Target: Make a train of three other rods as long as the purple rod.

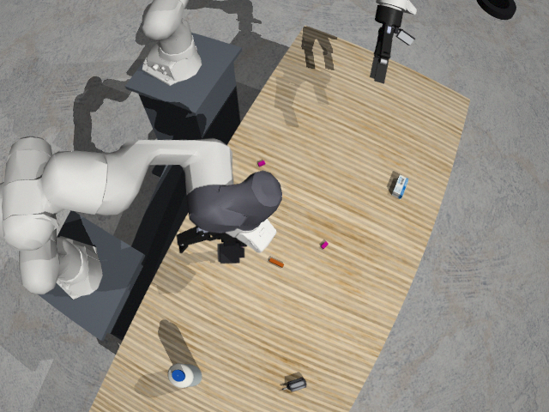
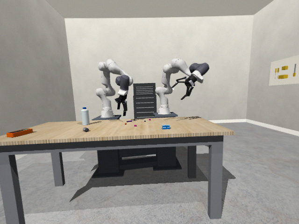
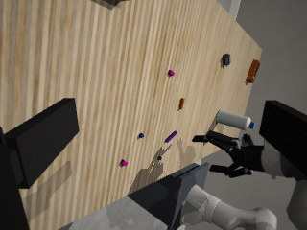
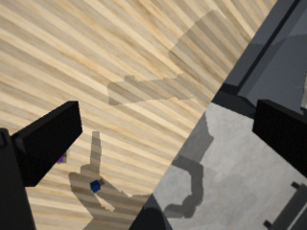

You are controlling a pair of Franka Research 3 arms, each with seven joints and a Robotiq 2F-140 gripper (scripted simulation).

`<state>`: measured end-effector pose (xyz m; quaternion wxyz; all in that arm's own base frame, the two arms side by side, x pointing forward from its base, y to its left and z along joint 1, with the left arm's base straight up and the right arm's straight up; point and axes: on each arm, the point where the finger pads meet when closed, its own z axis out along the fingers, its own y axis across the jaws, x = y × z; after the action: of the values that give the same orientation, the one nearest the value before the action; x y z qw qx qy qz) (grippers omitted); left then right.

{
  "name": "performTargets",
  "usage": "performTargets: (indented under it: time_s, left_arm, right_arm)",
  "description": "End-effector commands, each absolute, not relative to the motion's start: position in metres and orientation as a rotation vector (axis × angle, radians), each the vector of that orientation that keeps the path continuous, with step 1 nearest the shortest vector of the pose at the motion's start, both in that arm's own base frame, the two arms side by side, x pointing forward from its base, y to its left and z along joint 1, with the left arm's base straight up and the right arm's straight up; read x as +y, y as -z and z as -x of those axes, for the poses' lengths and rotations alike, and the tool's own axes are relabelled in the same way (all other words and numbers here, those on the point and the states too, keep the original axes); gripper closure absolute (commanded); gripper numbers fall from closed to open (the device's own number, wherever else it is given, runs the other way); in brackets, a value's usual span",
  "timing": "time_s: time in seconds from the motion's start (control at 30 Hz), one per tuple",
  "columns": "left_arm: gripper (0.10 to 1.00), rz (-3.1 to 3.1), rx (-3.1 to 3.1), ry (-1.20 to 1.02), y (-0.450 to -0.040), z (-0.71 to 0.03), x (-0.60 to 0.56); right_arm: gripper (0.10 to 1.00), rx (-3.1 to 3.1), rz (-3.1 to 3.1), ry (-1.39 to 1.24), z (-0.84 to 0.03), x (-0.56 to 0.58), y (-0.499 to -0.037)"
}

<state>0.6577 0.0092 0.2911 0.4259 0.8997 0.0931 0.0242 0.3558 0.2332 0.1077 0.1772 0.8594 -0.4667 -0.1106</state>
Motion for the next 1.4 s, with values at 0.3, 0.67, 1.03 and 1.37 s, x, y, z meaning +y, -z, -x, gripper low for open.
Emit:
performTargets:
  time_s: [0.3,0.67,1.03,1.37]
  left_arm:
    - [0.098,-2.325,0.214,-0.118,-0.296,-0.637,0.076]
    - [0.098,-2.376,0.25,-0.155,-0.3,-0.62,0.129]
    - [0.098,-2.426,0.288,-0.186,-0.304,-0.6,0.179]
    - [0.098,-2.469,0.324,-0.209,-0.308,-0.579,0.221]
  right_arm:
    - [0.098,-1.605,-2.285,0.202,-0.369,0.259,-0.102]
    - [0.098,-1.753,-2.208,0.144,-0.376,0.282,-0.098]
    - [0.098,-1.894,-2.128,0.094,-0.383,0.304,-0.095]
    - [0.098,-2.009,-2.056,0.058,-0.387,0.323,-0.093]
